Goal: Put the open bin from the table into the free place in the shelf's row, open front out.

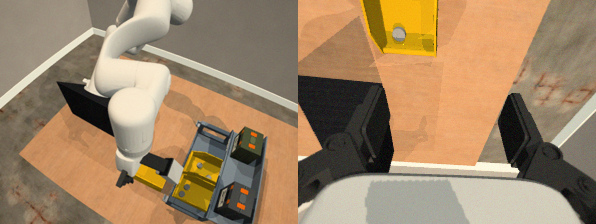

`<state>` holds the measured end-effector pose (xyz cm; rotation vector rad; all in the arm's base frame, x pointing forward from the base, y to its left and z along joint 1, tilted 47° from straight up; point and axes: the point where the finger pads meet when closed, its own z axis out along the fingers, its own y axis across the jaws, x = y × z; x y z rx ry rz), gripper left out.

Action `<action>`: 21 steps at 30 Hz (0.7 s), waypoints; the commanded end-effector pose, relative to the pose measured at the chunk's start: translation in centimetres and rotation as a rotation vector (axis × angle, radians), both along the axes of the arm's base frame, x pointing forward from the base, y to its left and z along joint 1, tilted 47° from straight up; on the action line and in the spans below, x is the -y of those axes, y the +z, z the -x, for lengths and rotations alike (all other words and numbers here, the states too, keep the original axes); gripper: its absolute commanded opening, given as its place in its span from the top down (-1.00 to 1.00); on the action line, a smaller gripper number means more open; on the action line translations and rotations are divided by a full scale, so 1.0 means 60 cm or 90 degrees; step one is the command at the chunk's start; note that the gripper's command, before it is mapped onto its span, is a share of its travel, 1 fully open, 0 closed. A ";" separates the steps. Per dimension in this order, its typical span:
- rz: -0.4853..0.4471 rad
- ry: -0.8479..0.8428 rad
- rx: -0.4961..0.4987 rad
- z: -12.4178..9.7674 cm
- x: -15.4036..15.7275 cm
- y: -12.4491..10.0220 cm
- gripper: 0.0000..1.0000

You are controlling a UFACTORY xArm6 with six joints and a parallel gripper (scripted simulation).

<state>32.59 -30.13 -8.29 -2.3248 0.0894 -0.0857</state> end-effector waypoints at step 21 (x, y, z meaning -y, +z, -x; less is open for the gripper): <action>0.003 0.000 0.002 -0.006 -0.004 0.012 -1.00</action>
